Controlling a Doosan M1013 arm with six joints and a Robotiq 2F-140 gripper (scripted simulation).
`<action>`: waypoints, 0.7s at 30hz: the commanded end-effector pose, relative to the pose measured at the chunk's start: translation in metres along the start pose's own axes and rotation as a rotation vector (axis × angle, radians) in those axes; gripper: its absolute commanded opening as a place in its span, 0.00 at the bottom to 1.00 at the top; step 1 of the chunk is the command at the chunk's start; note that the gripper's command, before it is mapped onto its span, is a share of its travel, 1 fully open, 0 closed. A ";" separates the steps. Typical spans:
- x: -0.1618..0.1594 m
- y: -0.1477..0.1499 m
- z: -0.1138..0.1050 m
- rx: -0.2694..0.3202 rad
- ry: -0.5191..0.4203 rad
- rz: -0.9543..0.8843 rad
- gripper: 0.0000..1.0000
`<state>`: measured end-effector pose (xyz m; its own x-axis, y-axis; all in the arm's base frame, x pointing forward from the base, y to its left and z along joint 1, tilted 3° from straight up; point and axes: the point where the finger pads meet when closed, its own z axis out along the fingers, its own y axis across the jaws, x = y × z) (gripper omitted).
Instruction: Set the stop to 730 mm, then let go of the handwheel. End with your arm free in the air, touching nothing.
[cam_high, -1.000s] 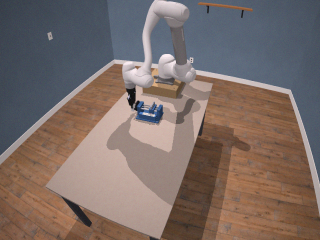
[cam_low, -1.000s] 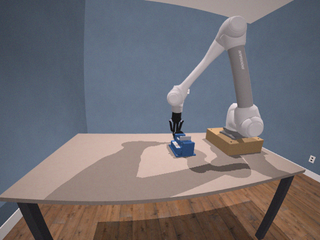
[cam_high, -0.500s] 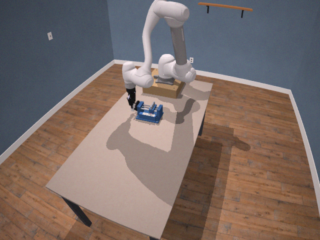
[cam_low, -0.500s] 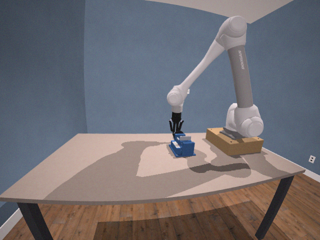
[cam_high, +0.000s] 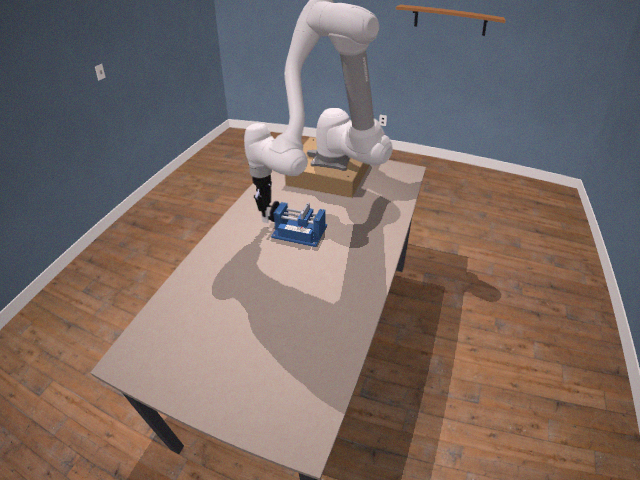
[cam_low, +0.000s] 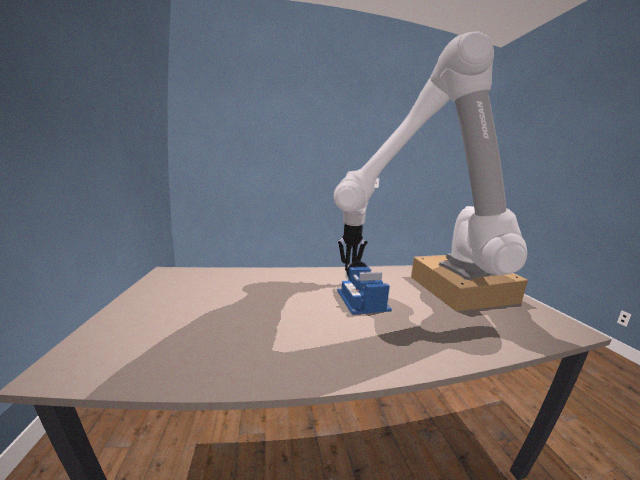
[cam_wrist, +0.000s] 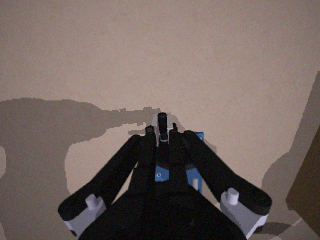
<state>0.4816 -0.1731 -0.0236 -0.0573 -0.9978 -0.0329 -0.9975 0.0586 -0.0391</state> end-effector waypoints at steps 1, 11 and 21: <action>0.000 -0.001 0.000 0.001 0.000 0.000 0.04; 0.000 -0.001 0.000 0.001 0.000 0.000 0.04; 0.000 -0.001 0.000 0.001 0.000 0.000 0.33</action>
<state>0.4821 -0.1731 -0.0232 -0.0575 -0.9978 -0.0329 -0.9975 0.0588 -0.0402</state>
